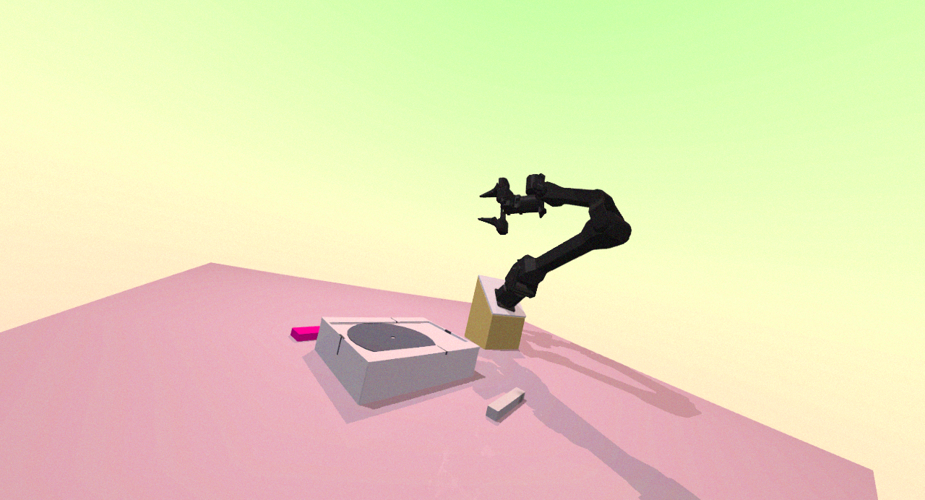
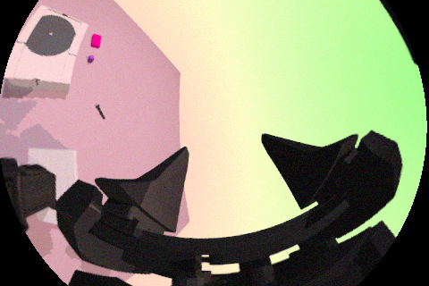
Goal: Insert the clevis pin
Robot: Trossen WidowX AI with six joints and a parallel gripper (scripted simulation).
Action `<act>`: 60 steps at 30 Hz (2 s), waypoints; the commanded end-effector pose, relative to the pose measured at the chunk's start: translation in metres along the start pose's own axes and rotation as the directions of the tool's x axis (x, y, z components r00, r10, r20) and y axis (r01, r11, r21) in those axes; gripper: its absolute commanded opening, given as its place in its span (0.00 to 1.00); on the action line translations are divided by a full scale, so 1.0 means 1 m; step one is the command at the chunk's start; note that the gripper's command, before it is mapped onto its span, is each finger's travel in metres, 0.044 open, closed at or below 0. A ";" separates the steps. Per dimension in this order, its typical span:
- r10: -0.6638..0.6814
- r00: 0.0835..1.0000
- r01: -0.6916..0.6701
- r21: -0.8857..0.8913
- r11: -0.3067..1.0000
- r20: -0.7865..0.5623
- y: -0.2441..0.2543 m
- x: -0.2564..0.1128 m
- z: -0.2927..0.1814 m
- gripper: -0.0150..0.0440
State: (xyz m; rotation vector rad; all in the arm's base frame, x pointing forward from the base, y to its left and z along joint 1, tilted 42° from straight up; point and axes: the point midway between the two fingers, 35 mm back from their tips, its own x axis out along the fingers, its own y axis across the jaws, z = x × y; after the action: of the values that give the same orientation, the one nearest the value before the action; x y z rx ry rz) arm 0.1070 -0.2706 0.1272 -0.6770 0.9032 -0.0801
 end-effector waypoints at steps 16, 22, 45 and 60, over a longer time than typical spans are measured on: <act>0.614 0.780 -0.604 -0.110 0.789 0.123 0.110 0.128 0.080 0.53; 0.839 0.540 -0.823 -0.164 0.543 0.065 0.191 0.161 0.106 0.53; 0.972 0.211 -0.966 -0.174 0.191 -0.103 0.302 0.168 0.109 0.53; 0.972 0.210 -0.966 -0.174 0.190 -0.103 0.327 0.172 0.108 0.53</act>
State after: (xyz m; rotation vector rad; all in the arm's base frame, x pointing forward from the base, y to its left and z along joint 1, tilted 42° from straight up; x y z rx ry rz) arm 0.2302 -0.0218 -0.1296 -0.1567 1.1839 1.2471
